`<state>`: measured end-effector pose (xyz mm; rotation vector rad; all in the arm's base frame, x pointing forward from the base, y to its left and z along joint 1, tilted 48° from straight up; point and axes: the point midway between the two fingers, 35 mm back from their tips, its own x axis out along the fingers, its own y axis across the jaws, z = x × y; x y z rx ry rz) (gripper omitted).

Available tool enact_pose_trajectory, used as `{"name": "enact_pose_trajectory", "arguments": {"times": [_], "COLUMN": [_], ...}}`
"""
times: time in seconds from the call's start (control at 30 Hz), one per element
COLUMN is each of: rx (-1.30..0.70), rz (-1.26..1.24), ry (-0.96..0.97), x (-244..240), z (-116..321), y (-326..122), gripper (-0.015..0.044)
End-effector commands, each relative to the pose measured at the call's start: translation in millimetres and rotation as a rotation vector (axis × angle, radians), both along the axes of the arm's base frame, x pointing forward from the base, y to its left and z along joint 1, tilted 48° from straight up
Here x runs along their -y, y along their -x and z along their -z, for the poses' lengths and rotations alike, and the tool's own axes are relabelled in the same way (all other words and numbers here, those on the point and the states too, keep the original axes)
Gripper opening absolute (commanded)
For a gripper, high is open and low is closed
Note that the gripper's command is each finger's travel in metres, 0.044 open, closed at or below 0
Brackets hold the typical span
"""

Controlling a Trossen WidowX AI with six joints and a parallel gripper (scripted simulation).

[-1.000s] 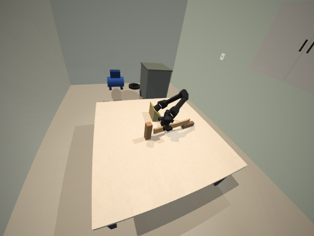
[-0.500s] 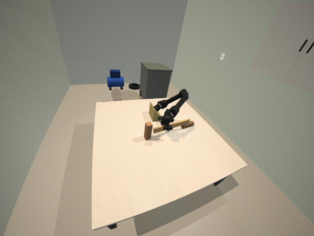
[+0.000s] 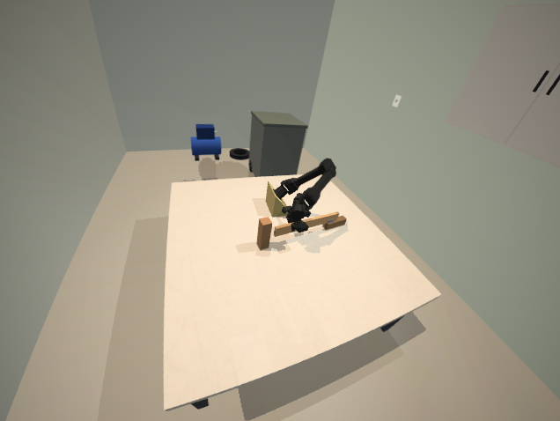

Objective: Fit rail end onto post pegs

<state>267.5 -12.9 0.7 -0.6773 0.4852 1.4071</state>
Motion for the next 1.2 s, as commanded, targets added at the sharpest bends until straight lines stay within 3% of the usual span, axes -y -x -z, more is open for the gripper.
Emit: {"name": "enact_pose_trajectory", "arguments": {"times": [0.0, 1.17], "rx": [0.003, 0.003], "rz": [0.004, 0.004], "ry": [-0.002, -0.003], "x": [1.2, -1.1], "z": [-1.2, 1.0], "y": [-0.9, -0.2], "gripper": [0.0, 0.0]}}
